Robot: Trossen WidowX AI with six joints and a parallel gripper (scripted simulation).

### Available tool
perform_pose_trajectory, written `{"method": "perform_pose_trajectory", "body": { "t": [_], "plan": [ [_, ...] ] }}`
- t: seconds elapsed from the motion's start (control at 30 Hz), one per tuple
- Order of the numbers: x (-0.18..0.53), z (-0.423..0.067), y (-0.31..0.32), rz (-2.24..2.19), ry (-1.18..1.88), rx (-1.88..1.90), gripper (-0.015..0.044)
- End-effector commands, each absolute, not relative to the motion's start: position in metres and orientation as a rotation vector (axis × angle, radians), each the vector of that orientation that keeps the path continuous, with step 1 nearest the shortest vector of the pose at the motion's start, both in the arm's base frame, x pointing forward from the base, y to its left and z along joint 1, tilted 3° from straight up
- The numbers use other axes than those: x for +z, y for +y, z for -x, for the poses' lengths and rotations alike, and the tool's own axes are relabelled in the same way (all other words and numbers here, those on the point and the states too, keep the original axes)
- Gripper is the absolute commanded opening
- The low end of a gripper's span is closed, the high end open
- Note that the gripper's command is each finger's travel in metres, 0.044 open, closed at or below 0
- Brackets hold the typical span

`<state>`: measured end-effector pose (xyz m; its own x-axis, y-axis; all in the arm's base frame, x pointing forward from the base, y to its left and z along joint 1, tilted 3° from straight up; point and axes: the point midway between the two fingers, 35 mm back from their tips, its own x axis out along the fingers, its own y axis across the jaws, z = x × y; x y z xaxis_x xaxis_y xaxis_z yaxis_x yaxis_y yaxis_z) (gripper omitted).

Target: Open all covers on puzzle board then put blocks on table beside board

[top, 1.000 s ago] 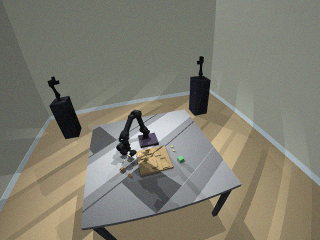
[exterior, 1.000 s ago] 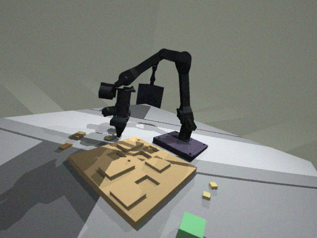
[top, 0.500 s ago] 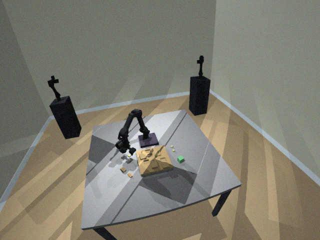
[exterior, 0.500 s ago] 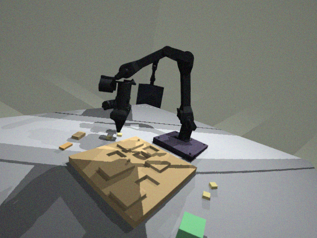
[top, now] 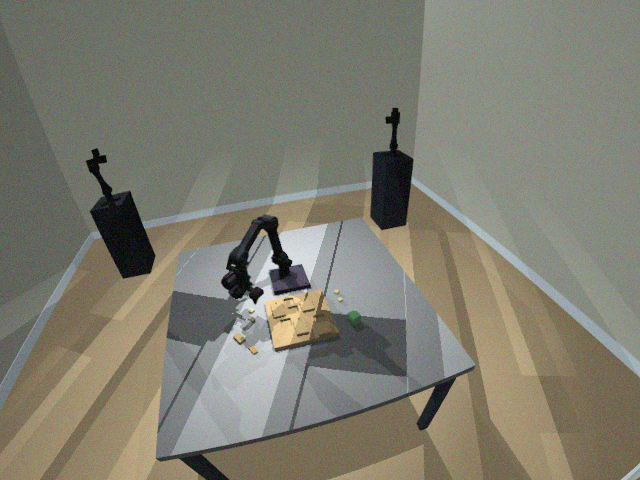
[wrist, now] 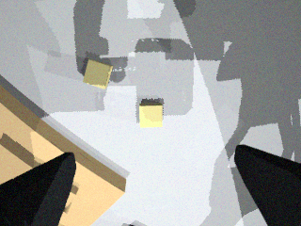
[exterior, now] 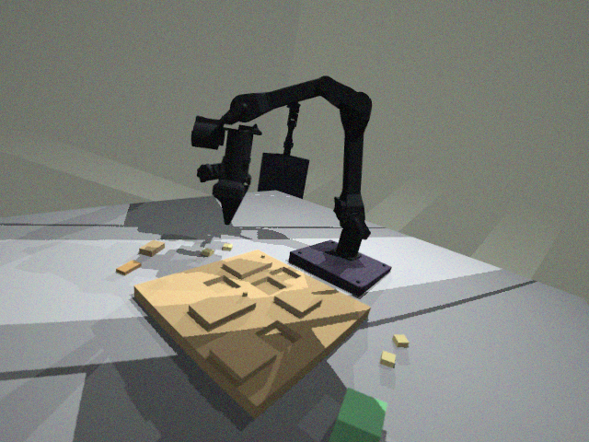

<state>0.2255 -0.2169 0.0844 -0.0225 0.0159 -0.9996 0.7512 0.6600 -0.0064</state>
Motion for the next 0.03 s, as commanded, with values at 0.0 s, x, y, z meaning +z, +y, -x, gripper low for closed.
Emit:
{"method": "perform_pose_trajectory", "body": {
  "t": [0.0],
  "plan": [
    [0.0969,-0.2374,-0.2210,-0.590,1.444,-0.635,0.0440]
  ]
}}
